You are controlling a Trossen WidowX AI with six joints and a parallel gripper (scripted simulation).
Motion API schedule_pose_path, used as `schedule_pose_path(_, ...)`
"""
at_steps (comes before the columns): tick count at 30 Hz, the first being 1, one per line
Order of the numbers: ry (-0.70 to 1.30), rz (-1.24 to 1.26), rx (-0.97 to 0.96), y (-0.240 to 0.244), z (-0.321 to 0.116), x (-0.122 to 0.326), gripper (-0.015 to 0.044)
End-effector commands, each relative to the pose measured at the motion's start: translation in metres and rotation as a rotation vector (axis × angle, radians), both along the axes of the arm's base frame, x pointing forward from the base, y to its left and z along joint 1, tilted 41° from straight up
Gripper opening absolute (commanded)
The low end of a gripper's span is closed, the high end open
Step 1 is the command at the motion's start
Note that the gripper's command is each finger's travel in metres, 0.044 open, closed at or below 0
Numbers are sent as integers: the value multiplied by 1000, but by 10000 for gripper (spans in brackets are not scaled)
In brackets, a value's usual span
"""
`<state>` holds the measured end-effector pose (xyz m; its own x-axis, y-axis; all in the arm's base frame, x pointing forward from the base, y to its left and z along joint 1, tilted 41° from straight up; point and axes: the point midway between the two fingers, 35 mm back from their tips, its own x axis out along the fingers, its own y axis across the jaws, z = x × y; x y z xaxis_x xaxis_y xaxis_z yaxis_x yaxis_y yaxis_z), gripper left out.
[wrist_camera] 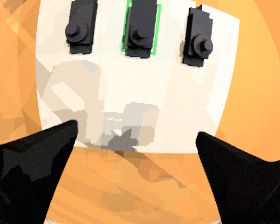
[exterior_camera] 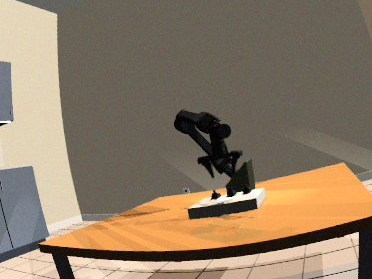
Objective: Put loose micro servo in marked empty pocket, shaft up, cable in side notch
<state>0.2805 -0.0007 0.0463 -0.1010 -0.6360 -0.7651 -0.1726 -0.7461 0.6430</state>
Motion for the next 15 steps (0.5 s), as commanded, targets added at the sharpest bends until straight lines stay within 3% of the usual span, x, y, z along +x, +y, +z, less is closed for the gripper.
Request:
schedule_pose_path(1, 8, 6, -4, 2, 5, 6, 440)
schedule_pose_path(6, 2, -1, -2, 29, 37, 2, 440)
schedule_pose_path(15, 2, -1, -2, 31, 39, 1, 440)
